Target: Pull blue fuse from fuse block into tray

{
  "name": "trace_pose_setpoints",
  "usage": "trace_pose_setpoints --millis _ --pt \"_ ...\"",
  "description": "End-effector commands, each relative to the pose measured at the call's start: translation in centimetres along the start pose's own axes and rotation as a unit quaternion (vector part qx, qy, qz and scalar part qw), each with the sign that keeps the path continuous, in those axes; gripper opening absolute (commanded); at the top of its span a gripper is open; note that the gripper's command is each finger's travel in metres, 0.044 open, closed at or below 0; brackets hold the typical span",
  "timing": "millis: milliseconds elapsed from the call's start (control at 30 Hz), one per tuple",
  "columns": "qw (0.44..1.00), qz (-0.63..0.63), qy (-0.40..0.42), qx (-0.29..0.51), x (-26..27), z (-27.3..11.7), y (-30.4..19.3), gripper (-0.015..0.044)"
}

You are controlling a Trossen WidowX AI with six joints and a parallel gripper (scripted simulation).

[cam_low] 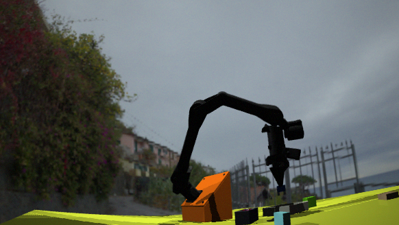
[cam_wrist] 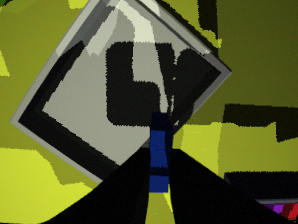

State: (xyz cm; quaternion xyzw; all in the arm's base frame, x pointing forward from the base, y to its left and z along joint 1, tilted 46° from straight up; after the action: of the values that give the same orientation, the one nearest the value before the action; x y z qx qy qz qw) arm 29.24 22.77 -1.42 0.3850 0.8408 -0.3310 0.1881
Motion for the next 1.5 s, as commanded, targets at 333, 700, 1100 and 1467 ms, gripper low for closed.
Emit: trace_pose_setpoints --millis 333,700,1100,1467 --pt "1.0 0.002 0.0 0.0 2.8 0.9 1.0 0.0" --pt "1.0 0.002 0.0 0.0 2.8 2.6 1.0 0.0" --pt "1.0 0.005 0.003 0.002 2.8 3.8 1.0 0.0053" --pt "1.0 0.005 0.002 0.002 2.8 3.5 1.0 0.033"
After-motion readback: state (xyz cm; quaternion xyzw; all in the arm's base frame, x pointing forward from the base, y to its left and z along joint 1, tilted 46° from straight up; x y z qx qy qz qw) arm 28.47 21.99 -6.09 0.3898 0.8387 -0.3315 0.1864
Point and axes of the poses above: the point midway between the two fingers, 35 mm back from their tips, its own z axis out along the fingers, its own x axis across the jaws, y = z × x, the point moved 10 cm from there along -z, back along the fingers, and after that the axes turned 4 degrees about -z, right-handed, at the moved point
